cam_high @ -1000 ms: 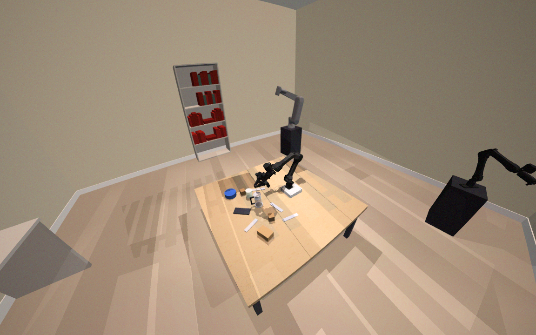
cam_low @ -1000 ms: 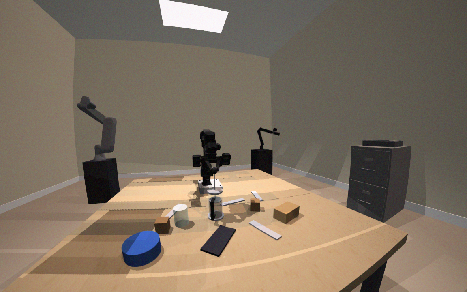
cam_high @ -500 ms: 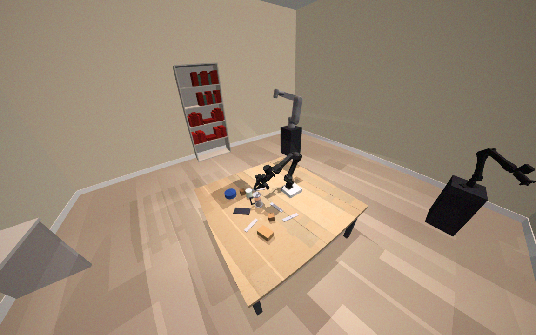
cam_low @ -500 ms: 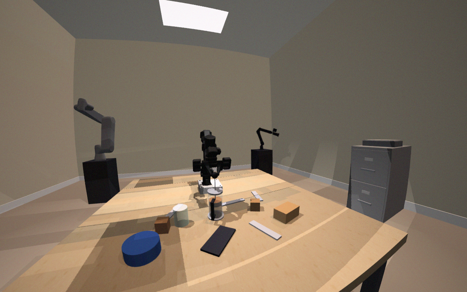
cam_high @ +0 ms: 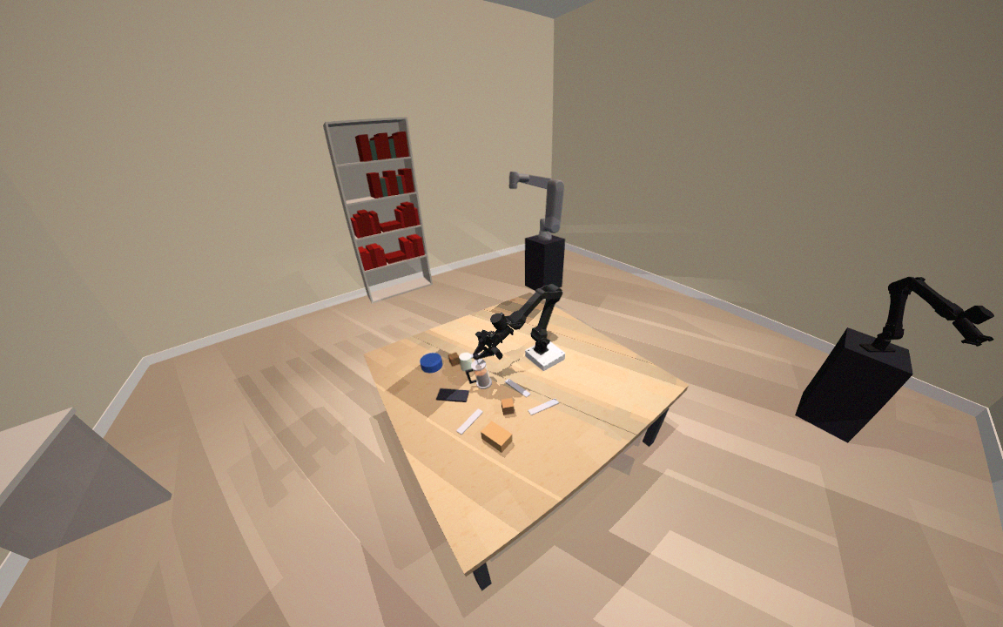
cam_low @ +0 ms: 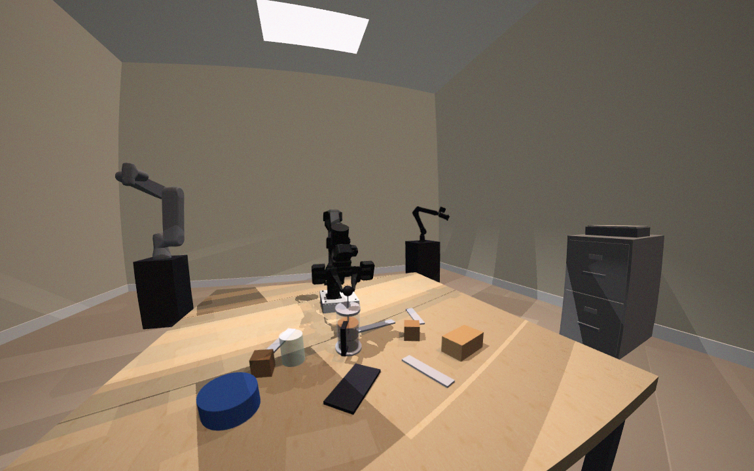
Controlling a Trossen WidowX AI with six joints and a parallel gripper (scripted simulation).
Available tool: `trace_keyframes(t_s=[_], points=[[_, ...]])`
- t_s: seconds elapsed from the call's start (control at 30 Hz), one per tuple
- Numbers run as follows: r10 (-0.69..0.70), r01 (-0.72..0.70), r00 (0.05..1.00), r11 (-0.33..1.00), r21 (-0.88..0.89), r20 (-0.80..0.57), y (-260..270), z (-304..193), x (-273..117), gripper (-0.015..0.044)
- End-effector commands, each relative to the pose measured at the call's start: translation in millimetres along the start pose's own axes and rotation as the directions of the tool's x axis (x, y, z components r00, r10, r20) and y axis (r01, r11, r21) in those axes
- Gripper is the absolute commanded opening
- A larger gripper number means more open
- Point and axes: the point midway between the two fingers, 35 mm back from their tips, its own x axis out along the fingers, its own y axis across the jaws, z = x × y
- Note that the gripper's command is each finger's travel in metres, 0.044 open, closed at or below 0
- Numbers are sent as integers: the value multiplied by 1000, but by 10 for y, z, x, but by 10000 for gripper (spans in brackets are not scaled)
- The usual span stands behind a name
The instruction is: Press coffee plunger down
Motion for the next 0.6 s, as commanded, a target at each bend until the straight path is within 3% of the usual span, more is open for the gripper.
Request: trace_keyframes(t_s=[0.0,0.57], points=[[-1,1,997,1000,8,-71,1,-234,82,117],[-1,1,998,1000,8,-70,1,-190,119,117]])
